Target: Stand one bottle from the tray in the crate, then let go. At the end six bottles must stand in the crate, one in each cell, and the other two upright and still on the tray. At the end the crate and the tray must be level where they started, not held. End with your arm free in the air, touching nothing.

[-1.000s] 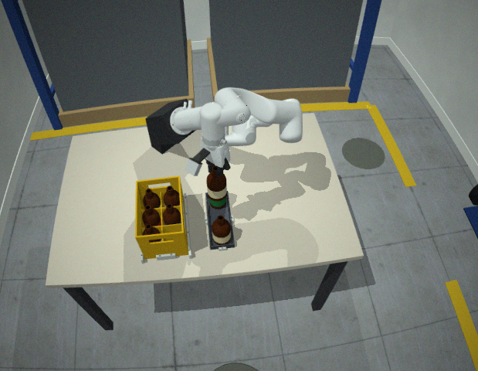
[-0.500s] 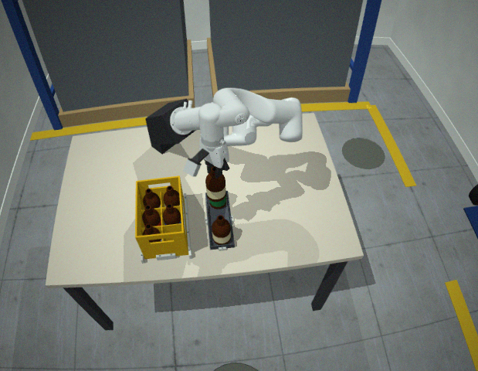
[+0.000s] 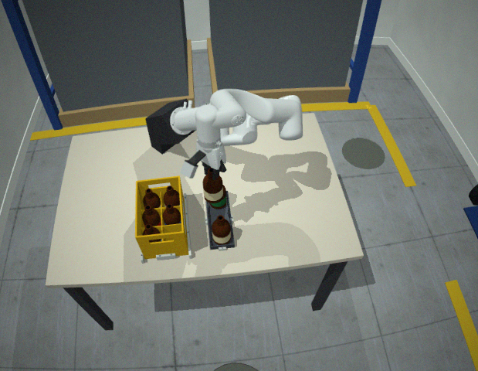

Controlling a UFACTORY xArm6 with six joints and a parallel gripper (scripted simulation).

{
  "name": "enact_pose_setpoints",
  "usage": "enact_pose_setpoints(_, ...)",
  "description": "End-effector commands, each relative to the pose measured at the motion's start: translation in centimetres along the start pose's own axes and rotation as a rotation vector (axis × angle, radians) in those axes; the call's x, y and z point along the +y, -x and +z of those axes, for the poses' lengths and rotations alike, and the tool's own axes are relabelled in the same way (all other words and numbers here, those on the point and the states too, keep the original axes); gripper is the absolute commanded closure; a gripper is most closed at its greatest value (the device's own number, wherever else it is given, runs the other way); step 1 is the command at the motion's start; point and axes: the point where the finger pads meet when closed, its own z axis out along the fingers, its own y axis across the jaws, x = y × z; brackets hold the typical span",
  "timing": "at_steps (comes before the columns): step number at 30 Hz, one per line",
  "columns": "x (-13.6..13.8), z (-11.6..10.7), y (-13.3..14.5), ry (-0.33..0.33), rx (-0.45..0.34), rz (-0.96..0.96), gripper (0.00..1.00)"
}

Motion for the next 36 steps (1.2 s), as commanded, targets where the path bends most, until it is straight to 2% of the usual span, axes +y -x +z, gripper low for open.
enact_pose_setpoints(1, 0.1, 0.0, -0.4, 0.001, 0.001, -0.001, 1.0)
enact_pose_setpoints(36, 1.8, -0.1, -6.3, 0.001, 0.001, -0.001, 1.0)
